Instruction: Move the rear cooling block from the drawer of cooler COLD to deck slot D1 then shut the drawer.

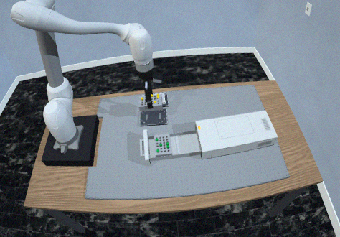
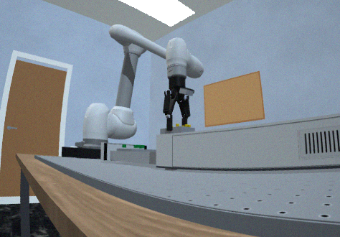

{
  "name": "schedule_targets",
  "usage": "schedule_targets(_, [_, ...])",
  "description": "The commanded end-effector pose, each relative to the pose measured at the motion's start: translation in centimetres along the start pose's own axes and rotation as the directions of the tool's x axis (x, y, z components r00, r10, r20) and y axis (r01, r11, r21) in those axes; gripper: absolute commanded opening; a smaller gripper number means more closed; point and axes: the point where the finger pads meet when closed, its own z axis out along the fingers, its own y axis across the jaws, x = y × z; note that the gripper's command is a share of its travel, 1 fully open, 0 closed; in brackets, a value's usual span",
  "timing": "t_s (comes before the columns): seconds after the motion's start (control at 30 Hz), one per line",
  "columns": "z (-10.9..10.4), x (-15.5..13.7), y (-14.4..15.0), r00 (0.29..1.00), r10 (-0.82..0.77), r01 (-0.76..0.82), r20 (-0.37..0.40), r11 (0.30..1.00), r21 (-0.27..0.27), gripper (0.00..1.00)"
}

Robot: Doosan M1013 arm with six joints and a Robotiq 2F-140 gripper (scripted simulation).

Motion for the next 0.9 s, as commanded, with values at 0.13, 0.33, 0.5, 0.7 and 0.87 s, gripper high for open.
schedule_targets(0.13, [1.9, 0.1, 0.0, 1.0, 0.0, 0.0, -0.001, 1.0, 0.001, 0.1])
schedule_targets(0.33, [3.7, 0.1, 0.0, 1.0, 0.0, 0.0, -0.001, 1.0, 0.001, 0.1])
schedule_targets(0.5, [4.7, 0.1, 0.0, 1.0, 0.0, 0.0, -0.001, 1.0, 0.001, 0.1])
schedule_targets(0.7, [5.3, 0.1, 0.0, 1.0, 0.0, 0.0, -0.001, 1.0, 0.001, 0.1])
schedule_targets(0.87, [6.0, 0.1, 0.0, 1.0, 0.0, 0.0, -0.001, 1.0, 0.001, 0.1])
